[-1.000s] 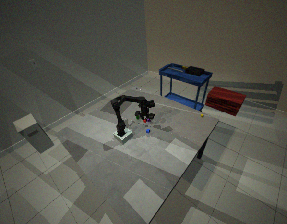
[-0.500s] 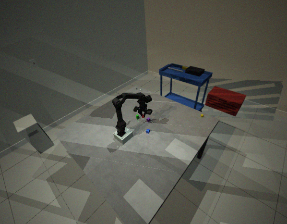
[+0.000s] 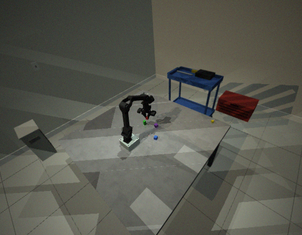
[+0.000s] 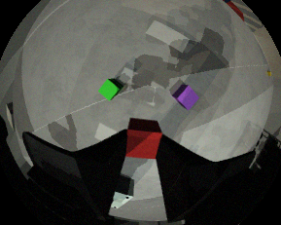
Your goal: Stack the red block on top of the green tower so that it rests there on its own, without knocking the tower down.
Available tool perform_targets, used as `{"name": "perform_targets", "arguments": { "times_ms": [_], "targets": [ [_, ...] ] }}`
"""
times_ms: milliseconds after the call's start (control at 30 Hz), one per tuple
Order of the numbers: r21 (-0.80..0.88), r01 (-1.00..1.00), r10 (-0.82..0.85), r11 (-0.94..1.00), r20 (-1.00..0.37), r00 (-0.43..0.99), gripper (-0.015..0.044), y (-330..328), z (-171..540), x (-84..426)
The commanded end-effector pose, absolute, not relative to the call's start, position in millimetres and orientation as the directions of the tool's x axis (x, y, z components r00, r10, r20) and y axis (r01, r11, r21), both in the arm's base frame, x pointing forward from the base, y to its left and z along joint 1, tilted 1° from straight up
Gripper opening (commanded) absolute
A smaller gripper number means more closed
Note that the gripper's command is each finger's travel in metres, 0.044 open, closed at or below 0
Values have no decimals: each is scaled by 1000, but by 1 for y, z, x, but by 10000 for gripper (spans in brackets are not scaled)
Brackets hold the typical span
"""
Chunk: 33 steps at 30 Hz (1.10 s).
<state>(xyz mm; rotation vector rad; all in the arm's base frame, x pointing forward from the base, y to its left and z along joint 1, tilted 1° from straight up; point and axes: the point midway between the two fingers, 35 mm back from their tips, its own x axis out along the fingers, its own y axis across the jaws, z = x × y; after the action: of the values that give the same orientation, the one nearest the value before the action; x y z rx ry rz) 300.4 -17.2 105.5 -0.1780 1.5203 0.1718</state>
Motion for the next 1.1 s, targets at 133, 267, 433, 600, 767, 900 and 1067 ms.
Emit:
{"name": "perform_targets", "arguments": {
  "times_ms": [133, 267, 433, 600, 767, 900, 1067],
  "targets": [
    [-12, -215, -2, 977, -999, 49, 0, 19, 107, 311],
    [-11, -213, -1, 977, -999, 49, 0, 39, 107, 314],
    [-11, -213, 0, 977, -999, 49, 0, 42, 100, 315],
    [-11, -213, 0, 977, -999, 49, 0, 42, 75, 316],
    [-11, -213, 0, 977, -999, 49, 0, 42, 67, 316],
    [-11, -213, 0, 977, -999, 49, 0, 42, 56, 317],
    [-11, -213, 0, 977, -999, 49, 0, 42, 38, 317]
  ]
}}
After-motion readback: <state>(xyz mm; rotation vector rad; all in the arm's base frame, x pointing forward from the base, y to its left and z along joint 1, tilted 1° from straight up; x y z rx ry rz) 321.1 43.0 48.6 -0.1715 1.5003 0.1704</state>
